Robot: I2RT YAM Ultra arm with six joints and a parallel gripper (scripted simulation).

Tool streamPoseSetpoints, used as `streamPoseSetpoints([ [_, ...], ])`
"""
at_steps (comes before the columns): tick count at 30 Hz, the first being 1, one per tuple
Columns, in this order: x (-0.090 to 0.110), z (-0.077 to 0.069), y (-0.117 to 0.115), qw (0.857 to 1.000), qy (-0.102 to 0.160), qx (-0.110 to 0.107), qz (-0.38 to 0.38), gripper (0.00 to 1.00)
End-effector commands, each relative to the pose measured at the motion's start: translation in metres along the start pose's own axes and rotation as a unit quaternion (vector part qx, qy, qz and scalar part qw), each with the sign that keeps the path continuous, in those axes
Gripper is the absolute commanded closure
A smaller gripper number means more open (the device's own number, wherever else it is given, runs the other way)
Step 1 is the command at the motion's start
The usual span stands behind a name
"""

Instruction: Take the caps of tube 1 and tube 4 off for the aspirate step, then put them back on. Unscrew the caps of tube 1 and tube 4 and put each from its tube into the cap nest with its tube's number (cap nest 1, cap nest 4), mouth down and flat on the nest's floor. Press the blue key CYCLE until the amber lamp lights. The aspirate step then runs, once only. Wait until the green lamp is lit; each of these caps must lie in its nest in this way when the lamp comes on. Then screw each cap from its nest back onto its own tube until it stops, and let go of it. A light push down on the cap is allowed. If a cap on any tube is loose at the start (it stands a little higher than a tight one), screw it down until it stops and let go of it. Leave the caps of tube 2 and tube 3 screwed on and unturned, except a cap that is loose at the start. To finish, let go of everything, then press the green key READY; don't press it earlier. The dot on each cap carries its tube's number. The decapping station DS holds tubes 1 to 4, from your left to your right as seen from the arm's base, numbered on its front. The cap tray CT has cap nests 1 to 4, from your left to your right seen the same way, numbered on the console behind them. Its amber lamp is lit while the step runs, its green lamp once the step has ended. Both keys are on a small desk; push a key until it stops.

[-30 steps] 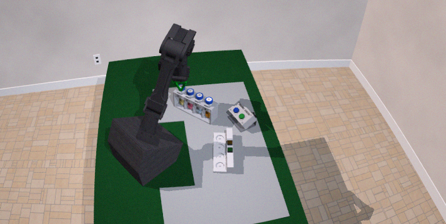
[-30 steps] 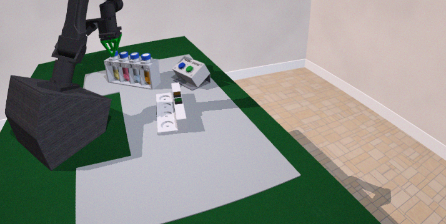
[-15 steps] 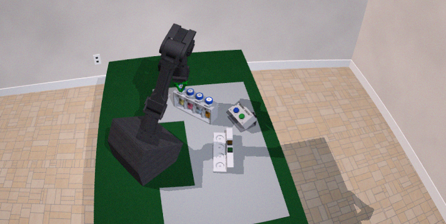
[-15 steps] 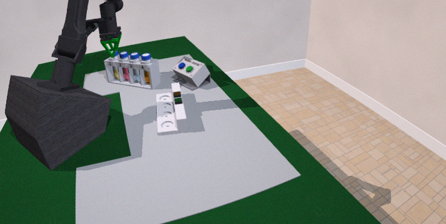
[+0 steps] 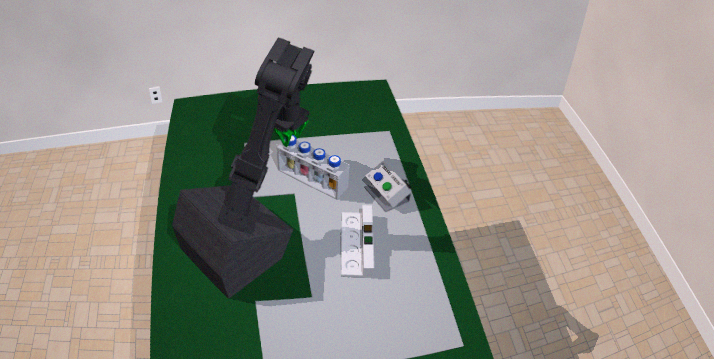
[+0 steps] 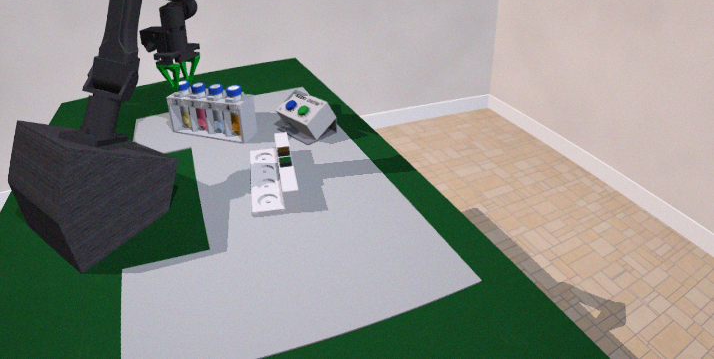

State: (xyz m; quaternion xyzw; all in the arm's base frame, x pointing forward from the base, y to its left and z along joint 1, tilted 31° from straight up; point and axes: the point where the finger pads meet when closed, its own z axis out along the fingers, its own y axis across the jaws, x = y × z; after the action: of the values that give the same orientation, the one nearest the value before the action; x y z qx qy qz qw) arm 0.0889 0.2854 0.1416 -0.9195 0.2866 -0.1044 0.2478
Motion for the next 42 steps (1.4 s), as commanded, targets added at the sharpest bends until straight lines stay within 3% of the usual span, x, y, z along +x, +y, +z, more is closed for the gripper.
streamPoseSetpoints([
  [1, -0.0008, -0.0024, -0.0025, 0.991, -0.003, 0.004, 0.131, 0.51],
  [5, -0.0008, -0.0024, -0.0025, 0.977, -0.004, 0.004, 0.213, 0.51],
  [6, -0.0008, -0.0024, -0.0025, 0.967, -0.004, 0.004, 0.254, 0.51],
  [8, -0.0008, -0.0024, -0.0025, 0.967, -0.004, 0.004, 0.254, 0.51],
  [11, -0.0009, -0.0024, -0.0025, 0.931, -0.004, 0.003, 0.365, 0.51],
  [12, -0.0008, -0.0024, -0.0025, 0.928, -0.004, 0.003, 0.372, 0.51],
  [13, -0.0008, -0.0024, -0.0025, 0.912, -0.004, 0.003, 0.411, 0.51],
  [14, -0.0008, -0.0024, -0.0025, 0.912, -0.004, 0.003, 0.411, 0.51],
  [16, -0.0009, -0.0024, -0.0025, 0.878, -0.005, 0.003, 0.478, 0.51],
  [17, -0.0008, -0.0024, -0.0025, 0.874, -0.005, 0.003, 0.485, 0.51],
  [18, -0.0008, -0.0024, -0.0025, 0.853, -0.005, 0.003, 0.521, 0.51],
  [19, -0.0008, -0.0024, -0.0025, 0.853, -0.005, 0.003, 0.521, 0.51],
  [21, -0.0008, -0.0024, -0.0025, 0.812, -0.005, 0.002, 0.584, 0.51],
  [22, -0.0008, -0.0024, -0.0025, 0.807, -0.005, 0.002, 0.590, 0.51],
  [23, -0.0008, -0.0024, -0.0025, 0.782, -0.005, 0.002, 0.624, 0.51],
  [25, -0.0008, -0.0024, -0.0025, 0.782, -0.005, 0.002, 0.624, 0.51],
  [28, -0.0008, -0.0024, -0.0025, 0.705, -0.005, 0.002, 0.709, 0.51],
  [29, -0.0008, -0.0024, -0.0025, 0.698, -0.005, 0.001, 0.716, 0.51],
  [30, -0.0008, -0.0024, -0.0025, 0.668, -0.005, 0.001, 0.745, 0.51],
  [31, -0.0008, -0.0024, -0.0025, 0.667, -0.005, 0.001, 0.745, 0.51],
  [33, -0.0008, -0.0024, -0.0025, 0.610, -0.005, 0.001, 0.792, 0.51],
  [34, -0.0008, -0.0024, -0.0025, 0.603, -0.005, 0.001, 0.798, 0.51],
  [35, -0.0008, -0.0024, -0.0025, 0.569, -0.005, 0.001, 0.822, 0.51],
  [36, -0.0008, -0.0024, -0.0025, 0.569, -0.005, 0.001, 0.822, 0.51],
  [38, -0.0008, -0.0024, -0.0024, 0.506, -0.005, 0.000, 0.862, 0.51],
  [39, -0.0008, -0.0024, -0.0025, 0.499, -0.005, 0.000, 0.867, 0.51],
  [40, -0.0007, -0.0024, -0.0025, 0.463, -0.005, 0.000, 0.887, 0.51],
  [42, -0.0007, -0.0024, -0.0025, 0.463, -0.005, 0.000, 0.887, 0.51],
])
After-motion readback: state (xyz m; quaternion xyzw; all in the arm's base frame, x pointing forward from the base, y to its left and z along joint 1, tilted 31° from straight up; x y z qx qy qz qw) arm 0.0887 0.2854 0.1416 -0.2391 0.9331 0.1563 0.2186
